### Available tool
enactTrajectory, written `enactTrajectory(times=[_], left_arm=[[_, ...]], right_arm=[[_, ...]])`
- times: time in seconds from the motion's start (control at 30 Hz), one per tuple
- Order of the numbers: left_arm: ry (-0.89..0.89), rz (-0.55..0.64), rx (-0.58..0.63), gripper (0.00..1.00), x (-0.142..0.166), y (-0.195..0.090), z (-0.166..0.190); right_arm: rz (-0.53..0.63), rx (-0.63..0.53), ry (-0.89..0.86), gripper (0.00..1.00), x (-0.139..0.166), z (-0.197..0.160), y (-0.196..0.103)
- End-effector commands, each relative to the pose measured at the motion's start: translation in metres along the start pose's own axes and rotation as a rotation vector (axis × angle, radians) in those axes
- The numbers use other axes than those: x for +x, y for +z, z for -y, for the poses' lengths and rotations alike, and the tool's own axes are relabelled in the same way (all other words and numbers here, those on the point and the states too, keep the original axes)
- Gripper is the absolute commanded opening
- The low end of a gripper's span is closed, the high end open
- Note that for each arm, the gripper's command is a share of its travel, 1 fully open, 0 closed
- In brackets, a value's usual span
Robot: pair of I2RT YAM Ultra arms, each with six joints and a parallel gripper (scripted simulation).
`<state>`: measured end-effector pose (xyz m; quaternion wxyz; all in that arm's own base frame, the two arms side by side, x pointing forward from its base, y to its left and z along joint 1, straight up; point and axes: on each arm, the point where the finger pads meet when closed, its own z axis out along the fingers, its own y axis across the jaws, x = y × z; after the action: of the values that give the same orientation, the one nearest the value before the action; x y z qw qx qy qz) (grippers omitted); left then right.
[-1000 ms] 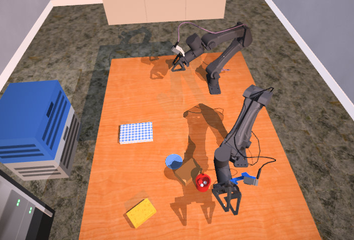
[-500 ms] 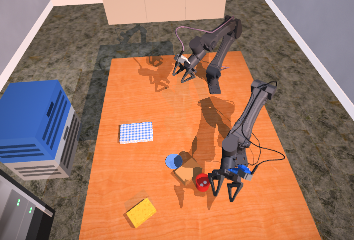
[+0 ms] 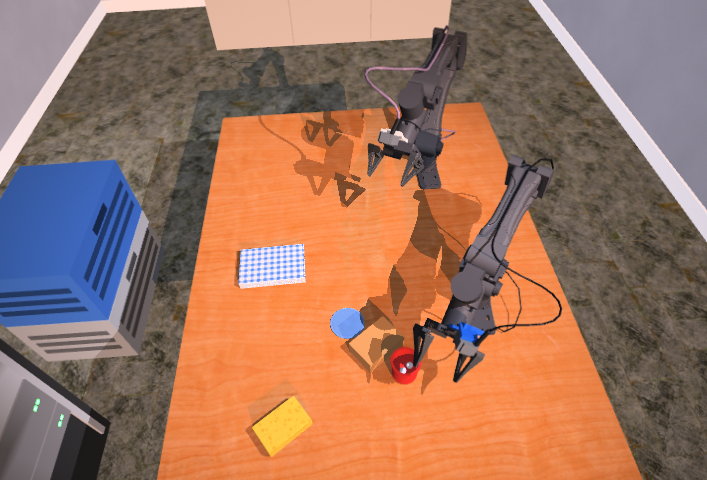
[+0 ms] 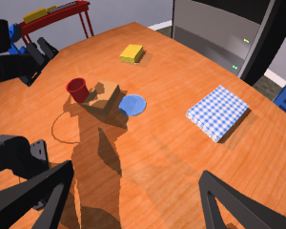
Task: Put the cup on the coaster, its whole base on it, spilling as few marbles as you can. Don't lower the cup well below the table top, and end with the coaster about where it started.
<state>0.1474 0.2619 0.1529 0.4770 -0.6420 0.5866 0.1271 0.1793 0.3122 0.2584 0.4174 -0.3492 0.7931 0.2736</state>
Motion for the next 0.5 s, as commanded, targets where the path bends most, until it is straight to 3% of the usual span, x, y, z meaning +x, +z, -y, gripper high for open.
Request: enactTrajectory(times=[0.0, 0.27, 0.47], left_arm=[[0.159, -0.170, 0.040, 1.00, 0.018, -0.020, 0.008], [0.378, -0.403, 0.058, 1.00, 0.059, -0.039, 0.009], [0.493, -0.513, 0.066, 1.00, 0.077, -0.048, 0.011]], right_arm=[[0.035, -0.116, -0.087, 1.00, -0.021, -0.043, 0.003], [0.023, -0.280, -0.210, 1.00, -0.017, -0.111, 0.003], [0.017, -0.339, -0.251, 1.00, -0.013, -0.137, 0.001]])
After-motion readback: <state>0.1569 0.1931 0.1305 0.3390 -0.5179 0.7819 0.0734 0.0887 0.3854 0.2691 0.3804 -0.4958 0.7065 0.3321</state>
